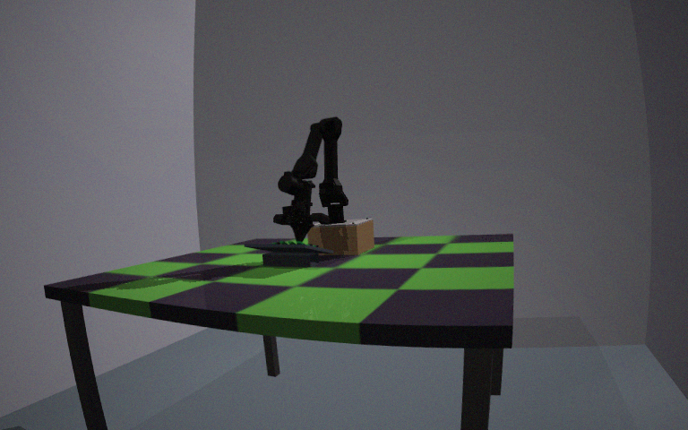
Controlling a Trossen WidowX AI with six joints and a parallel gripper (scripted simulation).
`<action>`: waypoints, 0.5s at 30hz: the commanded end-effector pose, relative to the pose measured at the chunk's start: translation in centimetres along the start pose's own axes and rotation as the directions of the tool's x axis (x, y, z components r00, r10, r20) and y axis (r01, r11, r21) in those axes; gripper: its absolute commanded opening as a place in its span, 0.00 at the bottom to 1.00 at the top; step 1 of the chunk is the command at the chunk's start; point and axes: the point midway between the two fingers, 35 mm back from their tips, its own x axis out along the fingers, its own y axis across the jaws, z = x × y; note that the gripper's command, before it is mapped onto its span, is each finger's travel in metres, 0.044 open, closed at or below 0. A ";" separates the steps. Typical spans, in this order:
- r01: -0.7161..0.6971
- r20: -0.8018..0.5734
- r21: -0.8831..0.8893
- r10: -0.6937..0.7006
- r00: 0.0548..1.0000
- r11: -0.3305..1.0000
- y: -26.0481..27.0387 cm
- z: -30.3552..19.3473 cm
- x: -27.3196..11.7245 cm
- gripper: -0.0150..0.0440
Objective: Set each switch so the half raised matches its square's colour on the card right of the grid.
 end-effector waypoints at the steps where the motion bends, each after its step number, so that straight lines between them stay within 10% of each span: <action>1: -0.003 0.001 -0.003 0.003 1.000 1.000 0.1 0.0 0.1 0.25; 15: -0.003 0.001 -0.003 0.003 1.000 1.000 0.1 0.0 0.3 0.25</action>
